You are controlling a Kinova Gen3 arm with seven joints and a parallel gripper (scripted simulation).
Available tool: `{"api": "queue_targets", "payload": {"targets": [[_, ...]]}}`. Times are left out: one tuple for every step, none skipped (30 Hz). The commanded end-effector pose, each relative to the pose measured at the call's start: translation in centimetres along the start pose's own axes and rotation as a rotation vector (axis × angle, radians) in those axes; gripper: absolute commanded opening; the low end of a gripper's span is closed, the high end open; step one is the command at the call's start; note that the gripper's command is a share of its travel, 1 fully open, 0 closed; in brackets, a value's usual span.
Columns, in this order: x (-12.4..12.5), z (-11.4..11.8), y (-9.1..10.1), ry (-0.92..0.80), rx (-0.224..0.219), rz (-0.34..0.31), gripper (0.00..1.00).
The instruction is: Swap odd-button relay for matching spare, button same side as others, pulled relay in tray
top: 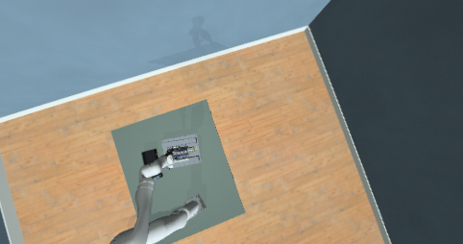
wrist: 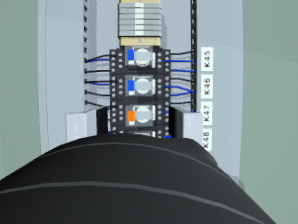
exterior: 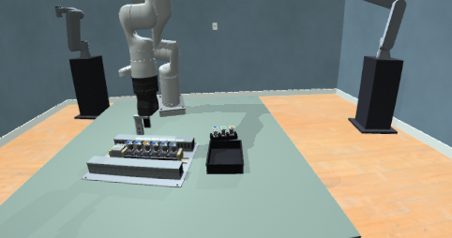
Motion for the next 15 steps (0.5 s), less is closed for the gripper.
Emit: {"api": "queue_targets", "payload": {"targets": [[0.0, -0.1, 0.1, 0.000, 0.002, 0.000, 1.00], [0.0, -0.1, 0.1, 0.000, 0.002, 0.000, 1.00], [0.0, -0.1, 0.1, 0.000, 0.002, 0.000, 1.00], [0.0, -0.1, 0.1, 0.000, 0.002, 0.000, 1.00], [0.0, -0.1, -0.2, 0.000, 0.002, 0.000, 1.00], [0.0, -0.1, -0.5, 0.000, 0.002, 0.000, 1.00], [0.0, -0.1, -0.8, 0.000, 0.002, 0.000, 1.00], [-0.1, -0.1, -1.1, 0.000, 0.002, 0.000, 1.00], [-0.1, -0.1, -1.4, 0.000, 0.002, 0.000, 1.00], [-0.1, -0.1, -1.7, 0.000, 0.002, 0.000, 1.00], [-0.1, -0.1, -2.0, 0.000, 0.002, 0.000, 1.00], [-0.1, -0.1, -2.3, 0.000, 0.002, 0.000, 1.00], [-0.1, -0.1, -2.6, 0.000, 0.002, 0.000, 1.00], [-0.1, -0.1, -2.9, 0.000, 0.002, 0.000, 1.00], [-0.1, -0.1, -3.2, 0.000, 0.002, 0.000, 1.00]]}}
Point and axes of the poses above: the point where the finger pads meet when closed, its own y axis back along the fingers, its own z axis across the jaws, x = y × z, the point moved 10 cm from there along y, back along the fingers, and after that the axes turned 9 degrees about y, right-handed, at the moved point
